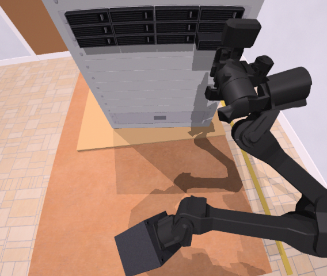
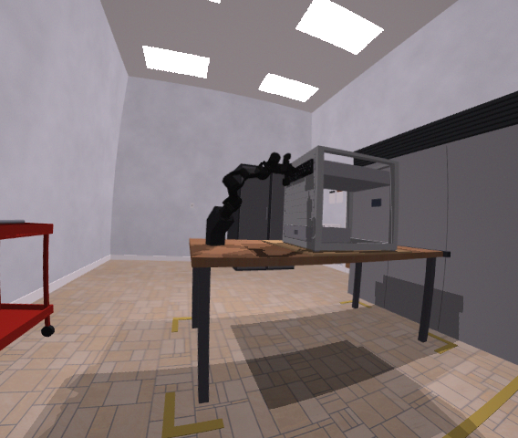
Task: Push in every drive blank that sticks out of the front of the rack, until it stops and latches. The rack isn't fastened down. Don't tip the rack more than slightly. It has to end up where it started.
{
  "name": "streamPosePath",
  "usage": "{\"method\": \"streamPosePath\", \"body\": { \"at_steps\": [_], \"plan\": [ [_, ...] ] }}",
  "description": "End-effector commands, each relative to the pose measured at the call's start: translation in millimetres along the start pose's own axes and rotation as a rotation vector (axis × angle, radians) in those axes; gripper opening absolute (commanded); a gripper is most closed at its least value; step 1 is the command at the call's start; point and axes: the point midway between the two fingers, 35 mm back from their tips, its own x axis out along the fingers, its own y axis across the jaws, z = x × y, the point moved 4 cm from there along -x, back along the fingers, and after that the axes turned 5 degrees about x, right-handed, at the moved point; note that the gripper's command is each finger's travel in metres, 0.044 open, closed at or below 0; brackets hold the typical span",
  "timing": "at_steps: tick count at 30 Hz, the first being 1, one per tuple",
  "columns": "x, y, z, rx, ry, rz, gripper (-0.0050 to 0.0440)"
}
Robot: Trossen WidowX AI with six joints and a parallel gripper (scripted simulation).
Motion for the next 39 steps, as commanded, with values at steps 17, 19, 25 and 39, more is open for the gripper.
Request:
{"method": "streamPosePath", "body": {
  "at_steps": [17,19,25,39],
  "plan": [
    [6,4,1,0.002,-0.001,0.003,-0.0050],
    [6,4,1,0.002,-0.001,0.003,-0.0050],
    [14,4,1,0.002,-0.001,0.003,-0.0050],
    [18,4,2,0.002,-0.001,0.003,-0.0050]
  ]
}}
